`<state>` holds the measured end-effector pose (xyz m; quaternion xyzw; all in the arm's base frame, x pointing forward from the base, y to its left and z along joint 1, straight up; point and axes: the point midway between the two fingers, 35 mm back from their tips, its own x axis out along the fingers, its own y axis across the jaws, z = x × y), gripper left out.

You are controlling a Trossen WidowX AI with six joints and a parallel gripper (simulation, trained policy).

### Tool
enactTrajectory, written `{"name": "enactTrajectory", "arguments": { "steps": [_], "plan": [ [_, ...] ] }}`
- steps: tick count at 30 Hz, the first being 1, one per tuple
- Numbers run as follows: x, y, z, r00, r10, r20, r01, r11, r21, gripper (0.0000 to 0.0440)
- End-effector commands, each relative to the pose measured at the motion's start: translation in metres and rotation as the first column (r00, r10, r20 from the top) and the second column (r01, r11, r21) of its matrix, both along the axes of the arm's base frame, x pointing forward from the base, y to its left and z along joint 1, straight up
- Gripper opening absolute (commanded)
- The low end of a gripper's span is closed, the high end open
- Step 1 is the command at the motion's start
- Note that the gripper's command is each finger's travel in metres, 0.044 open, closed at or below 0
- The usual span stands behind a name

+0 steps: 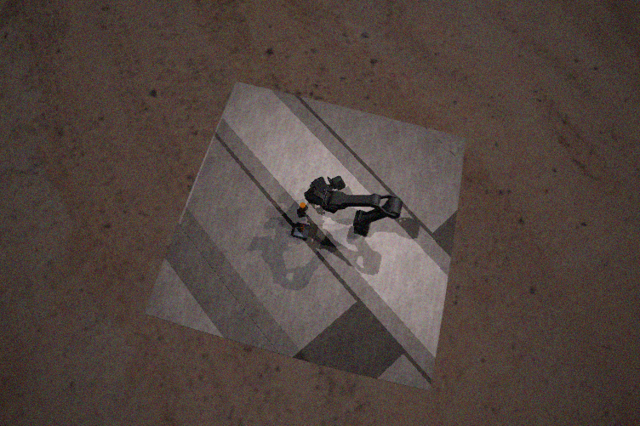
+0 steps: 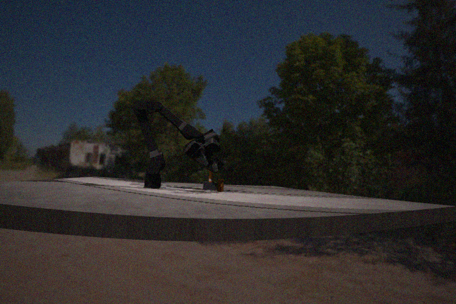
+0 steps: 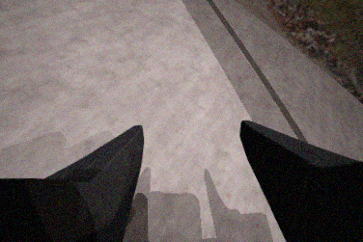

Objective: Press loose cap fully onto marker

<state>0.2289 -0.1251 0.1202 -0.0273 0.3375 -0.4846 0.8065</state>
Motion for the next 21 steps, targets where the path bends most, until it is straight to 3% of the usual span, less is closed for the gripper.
{"name": "enactTrajectory", "arguments": {
  "steps": [1,21],
  "plan": [
    [0.007,0.004,0.002,1.000,0.017,-0.017,-0.016,1.000,0.025,0.0270],
    [0.034,0.025,0.016,0.990,0.106,-0.092,-0.090,0.983,0.159,0.0289]
  ]
}}
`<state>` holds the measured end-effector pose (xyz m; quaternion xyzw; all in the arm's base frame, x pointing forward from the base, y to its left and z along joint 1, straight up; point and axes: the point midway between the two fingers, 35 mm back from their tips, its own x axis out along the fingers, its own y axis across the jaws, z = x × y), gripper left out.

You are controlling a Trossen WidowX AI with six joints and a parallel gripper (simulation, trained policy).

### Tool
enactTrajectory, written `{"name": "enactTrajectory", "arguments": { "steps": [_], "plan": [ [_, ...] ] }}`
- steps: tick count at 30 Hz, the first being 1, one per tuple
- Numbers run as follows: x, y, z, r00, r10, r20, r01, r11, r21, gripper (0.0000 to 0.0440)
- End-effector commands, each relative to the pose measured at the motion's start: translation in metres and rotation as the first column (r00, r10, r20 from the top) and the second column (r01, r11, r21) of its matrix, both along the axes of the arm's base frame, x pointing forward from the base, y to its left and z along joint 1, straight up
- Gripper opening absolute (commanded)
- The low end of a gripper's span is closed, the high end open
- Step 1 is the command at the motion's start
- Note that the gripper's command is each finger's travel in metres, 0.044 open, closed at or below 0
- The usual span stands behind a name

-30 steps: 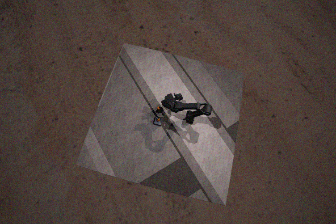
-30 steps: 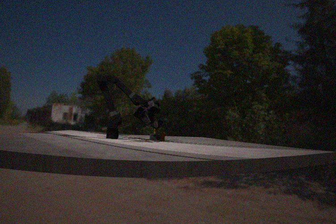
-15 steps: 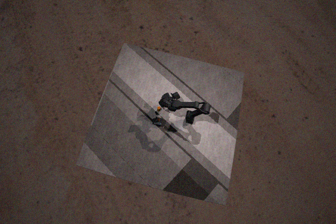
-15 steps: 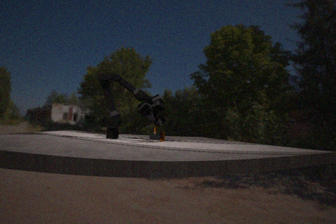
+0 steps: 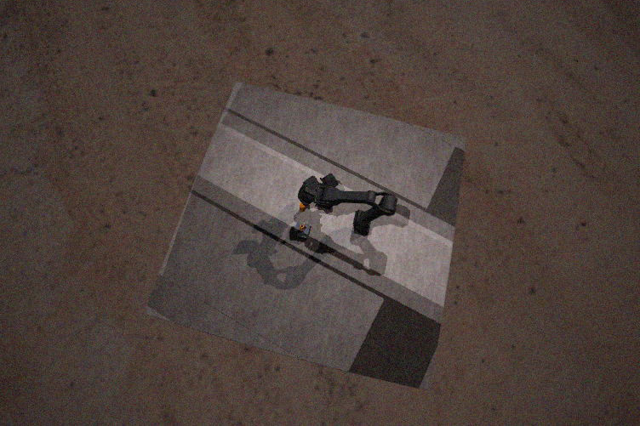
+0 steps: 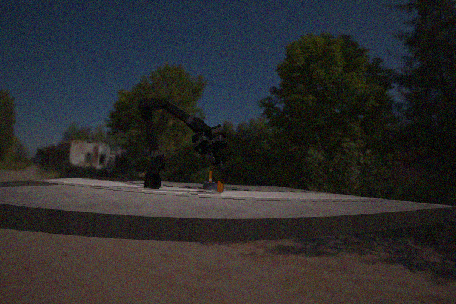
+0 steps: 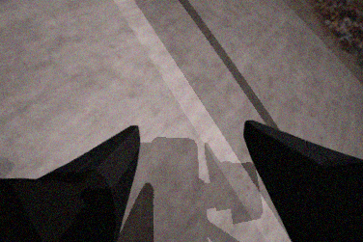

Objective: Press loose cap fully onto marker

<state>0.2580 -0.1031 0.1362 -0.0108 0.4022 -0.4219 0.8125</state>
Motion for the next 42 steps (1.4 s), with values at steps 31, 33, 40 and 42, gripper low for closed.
{"name": "enactTrajectory", "arguments": {
  "steps": [31,33,40,42],
  "plan": [
    [0.027,0.041,0.002,0.982,0.107,-0.158,-0.062,0.961,0.270,0.0307],
    [0.028,0.043,0.001,0.979,0.114,-0.168,-0.062,0.956,0.288,0.0308],
    [0.031,0.051,-0.002,0.970,0.138,-0.200,-0.061,0.936,0.347,0.0309],
    [0.031,0.054,-0.003,0.967,0.145,-0.209,-0.061,0.929,0.365,0.0309]
  ]
}}
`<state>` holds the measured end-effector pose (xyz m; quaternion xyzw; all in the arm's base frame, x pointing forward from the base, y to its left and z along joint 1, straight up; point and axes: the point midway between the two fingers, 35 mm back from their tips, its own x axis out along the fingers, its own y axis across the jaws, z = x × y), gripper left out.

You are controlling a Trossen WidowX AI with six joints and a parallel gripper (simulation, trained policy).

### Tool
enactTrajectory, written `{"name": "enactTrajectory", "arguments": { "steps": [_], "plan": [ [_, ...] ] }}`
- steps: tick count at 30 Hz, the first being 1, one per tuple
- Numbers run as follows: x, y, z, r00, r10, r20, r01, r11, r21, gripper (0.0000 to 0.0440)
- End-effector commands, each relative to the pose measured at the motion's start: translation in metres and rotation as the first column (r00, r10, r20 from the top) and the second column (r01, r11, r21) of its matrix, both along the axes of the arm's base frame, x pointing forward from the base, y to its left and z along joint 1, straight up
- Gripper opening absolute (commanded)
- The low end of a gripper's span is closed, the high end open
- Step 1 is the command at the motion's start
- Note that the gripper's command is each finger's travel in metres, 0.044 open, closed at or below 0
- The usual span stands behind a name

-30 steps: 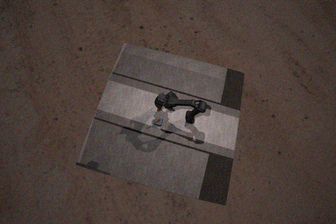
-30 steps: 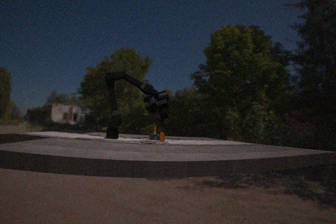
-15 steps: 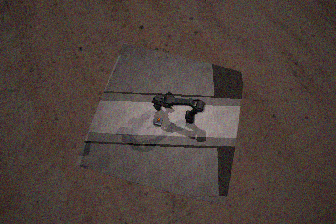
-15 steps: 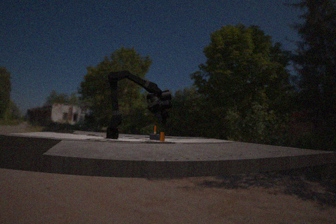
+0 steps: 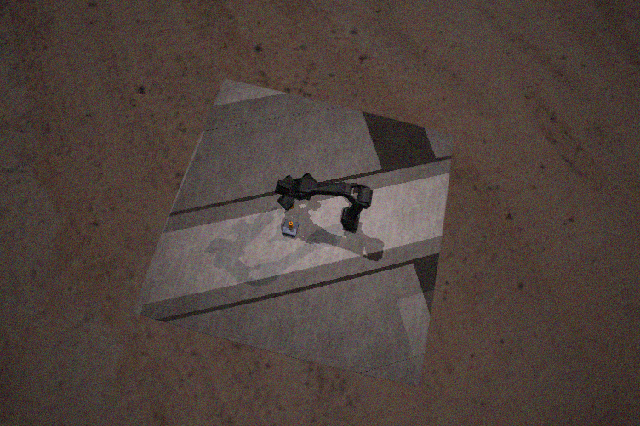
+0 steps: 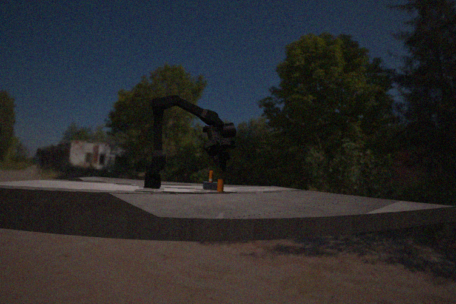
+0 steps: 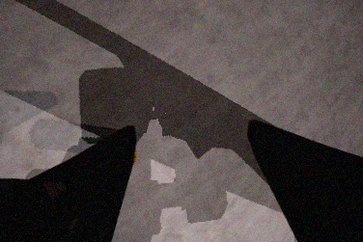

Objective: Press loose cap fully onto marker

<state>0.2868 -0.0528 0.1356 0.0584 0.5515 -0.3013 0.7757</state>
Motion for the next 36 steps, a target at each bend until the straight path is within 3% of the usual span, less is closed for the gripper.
{"name": "enactTrajectory", "arguments": {
  "steps": [1,36],
  "plan": [
    [0.003,0.004,-0.003,1.000,0.002,-0.025,-0.001,0.999,0.035,0.0310],
    [0.012,0.035,-0.027,0.977,0.104,-0.184,-0.034,0.936,0.350,0.0297]
  ]
}}
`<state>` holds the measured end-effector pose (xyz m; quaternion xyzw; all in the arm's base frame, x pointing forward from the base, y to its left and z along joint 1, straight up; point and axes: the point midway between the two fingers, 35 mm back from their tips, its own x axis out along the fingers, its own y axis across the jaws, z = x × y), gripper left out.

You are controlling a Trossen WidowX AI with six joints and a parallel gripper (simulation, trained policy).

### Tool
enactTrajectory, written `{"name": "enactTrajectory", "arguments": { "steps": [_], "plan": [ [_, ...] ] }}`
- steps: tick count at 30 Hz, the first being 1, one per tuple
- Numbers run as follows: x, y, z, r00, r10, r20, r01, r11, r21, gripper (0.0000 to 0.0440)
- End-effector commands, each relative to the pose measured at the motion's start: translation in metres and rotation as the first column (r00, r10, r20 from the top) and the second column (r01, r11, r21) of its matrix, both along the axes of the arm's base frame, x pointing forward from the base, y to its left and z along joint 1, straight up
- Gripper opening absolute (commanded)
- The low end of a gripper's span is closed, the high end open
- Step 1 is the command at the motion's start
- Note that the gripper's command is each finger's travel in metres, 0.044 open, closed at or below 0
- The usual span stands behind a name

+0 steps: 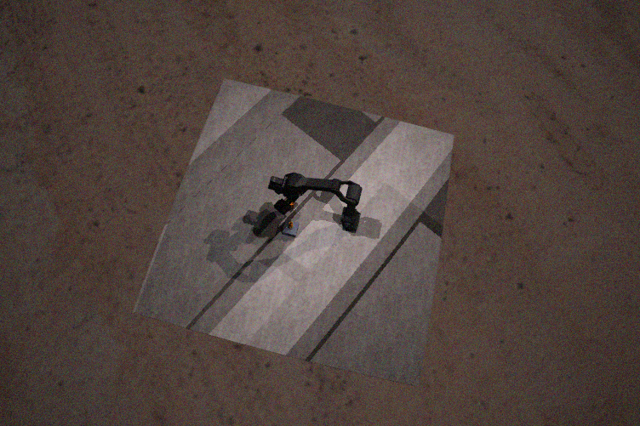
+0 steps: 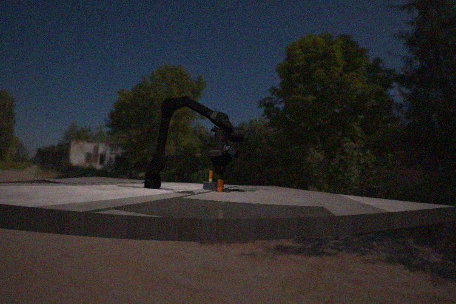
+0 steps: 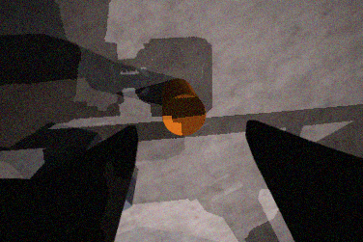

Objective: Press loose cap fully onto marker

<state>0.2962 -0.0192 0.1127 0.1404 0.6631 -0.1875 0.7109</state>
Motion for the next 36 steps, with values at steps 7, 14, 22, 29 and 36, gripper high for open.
{"name": "enactTrajectory", "arguments": {
  "steps": [7,14,22,29,36],
  "plan": [
    [0.003,0.003,-0.014,0.998,0.029,-0.050,-0.026,0.997,0.069,0.0289],
    [0.002,0.003,-0.028,0.995,0.053,-0.085,-0.045,0.994,0.099,0.0277],
    [-0.002,0.002,-0.045,0.988,0.087,-0.128,-0.072,0.990,0.118,0.0258],
    [0.000,0.000,-0.051,0.985,0.111,-0.134,-0.097,0.990,0.107,0.0208],
    [0.001,0.000,-0.040,0.983,0.132,-0.126,-0.121,0.989,0.090,0.0051]
  ]
}}
